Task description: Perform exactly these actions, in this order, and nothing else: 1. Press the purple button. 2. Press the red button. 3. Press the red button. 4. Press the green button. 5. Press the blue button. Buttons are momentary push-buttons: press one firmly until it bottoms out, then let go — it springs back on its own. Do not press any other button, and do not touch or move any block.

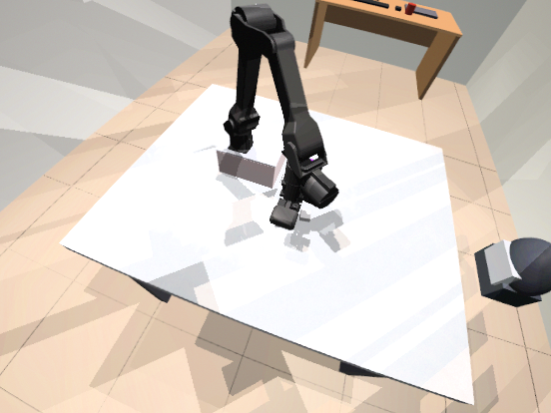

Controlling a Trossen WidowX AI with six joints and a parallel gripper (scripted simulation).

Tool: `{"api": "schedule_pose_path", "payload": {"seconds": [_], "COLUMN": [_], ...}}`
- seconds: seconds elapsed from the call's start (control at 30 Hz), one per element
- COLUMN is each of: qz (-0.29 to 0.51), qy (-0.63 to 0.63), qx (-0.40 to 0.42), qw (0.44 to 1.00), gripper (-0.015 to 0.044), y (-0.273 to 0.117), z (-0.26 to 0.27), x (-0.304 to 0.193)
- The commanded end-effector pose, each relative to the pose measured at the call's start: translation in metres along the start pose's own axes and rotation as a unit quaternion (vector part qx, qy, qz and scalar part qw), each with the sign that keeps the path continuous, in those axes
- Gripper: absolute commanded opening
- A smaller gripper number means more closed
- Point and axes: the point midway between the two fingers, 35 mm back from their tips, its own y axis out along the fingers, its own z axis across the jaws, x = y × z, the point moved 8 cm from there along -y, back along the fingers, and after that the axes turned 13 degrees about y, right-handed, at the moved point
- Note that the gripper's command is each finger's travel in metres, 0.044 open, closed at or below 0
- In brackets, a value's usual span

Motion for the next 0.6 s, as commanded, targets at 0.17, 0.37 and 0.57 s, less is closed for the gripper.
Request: {"api": "schedule_pose_path", "payload": {"seconds": [0.17, 0.37, 0.57], "qz": [0.008, 0.008, 0.008], "qy": [-0.002, -0.002, -0.002], "qx": [0.003, 0.003, 0.003], "qw": [1.000, 1.000, 1.000], "gripper": [0.0020, 0.0020, 0.0020], "y": [0.018, 0.027, 0.028], "z": [0.001, 0.001, 0.001], "x": [-0.002, -0.003, -0.003]}}
